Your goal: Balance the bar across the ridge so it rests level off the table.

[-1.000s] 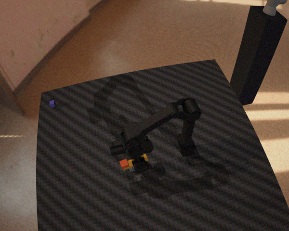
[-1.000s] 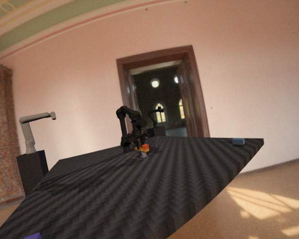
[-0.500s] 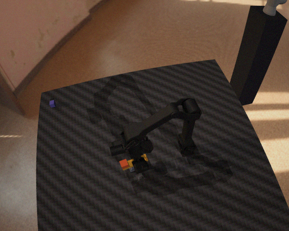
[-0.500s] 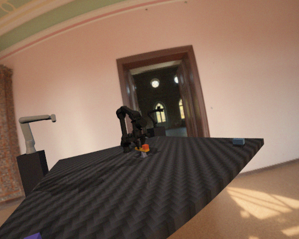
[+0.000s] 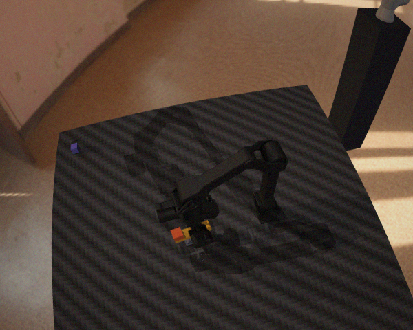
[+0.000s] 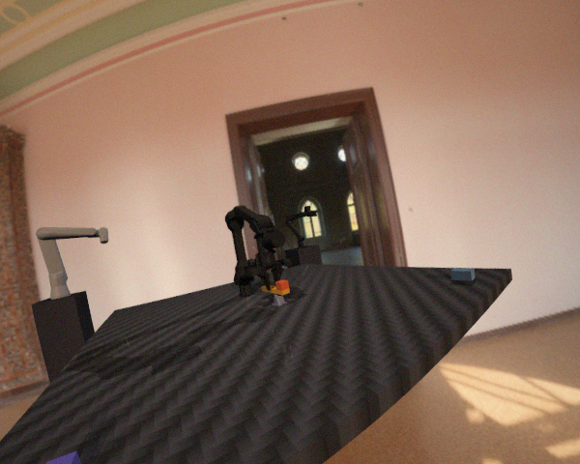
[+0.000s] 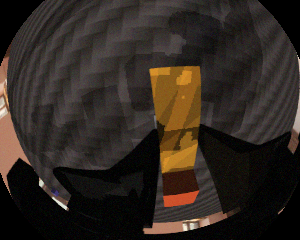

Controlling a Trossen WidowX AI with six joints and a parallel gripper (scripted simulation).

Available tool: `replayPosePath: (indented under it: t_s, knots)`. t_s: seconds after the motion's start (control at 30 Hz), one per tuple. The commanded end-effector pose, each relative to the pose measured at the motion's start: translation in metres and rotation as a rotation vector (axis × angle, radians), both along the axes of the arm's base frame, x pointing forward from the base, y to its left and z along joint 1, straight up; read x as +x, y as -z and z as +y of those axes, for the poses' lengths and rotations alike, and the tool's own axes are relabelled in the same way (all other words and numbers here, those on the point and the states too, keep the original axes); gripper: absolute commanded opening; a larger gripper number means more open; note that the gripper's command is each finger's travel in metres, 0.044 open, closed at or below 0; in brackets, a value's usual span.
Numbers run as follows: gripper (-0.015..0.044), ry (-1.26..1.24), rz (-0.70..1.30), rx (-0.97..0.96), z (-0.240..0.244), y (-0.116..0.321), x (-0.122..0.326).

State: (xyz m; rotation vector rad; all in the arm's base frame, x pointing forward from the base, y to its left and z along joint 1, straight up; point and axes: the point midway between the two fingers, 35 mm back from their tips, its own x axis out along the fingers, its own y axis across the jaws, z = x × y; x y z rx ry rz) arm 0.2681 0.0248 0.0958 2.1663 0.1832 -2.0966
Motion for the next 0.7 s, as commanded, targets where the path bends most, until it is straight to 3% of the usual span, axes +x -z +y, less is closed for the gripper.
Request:
replayPosePath:
  t_s: [0.0, 0.67]
  knots:
    - [0.0, 0.005, 0.01, 0.0, -0.0001, 0.0033, -0.0022]
    - [0.0, 0.005, 0.01, 0.0, -0.0002, 0.005, -0.0026]
